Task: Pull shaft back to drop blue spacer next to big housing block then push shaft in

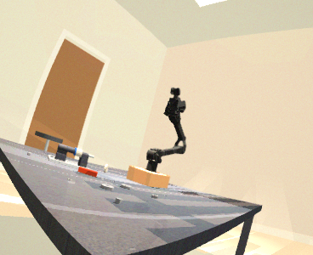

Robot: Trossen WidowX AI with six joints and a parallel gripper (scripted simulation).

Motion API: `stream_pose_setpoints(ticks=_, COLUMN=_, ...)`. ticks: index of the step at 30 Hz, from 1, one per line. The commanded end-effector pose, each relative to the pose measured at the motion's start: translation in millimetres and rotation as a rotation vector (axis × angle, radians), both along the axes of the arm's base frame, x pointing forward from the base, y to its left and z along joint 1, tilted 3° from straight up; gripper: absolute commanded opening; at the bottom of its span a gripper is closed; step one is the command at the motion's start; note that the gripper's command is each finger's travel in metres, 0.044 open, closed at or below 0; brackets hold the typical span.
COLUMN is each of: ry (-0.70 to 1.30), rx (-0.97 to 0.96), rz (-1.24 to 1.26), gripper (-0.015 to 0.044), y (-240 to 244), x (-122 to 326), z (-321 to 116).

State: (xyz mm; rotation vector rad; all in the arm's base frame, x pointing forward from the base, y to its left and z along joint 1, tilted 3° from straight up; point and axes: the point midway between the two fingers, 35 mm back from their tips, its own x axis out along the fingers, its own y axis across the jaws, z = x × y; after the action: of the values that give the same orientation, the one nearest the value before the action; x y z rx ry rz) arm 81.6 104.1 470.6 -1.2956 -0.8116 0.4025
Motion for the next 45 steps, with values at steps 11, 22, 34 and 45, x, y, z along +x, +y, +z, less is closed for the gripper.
stream_pose_setpoints(ticks=11, ry=0.639, rx=0.330, rz=-0.245, gripper=0.0440, y=-58.3, x=151.1, z=-40.9)
stream_pose_setpoints(ticks=22, ry=1.282, rx=0.721, rz=-0.654, gripper=0.0440, y=-149.1, x=264.3, z=-165.9)
stream_pose_setpoints(ticks=34, ry=1.788, rx=1.074, rz=-1.201, gripper=0.0440, y=-235.7, x=290.4, z=-320.6)
stream_pose_setpoints(ticks=45, ry=2.006, rx=1.206, rz=-1.584, gripper=0.0440, y=-274.1, x=269.9, z=-404.8)
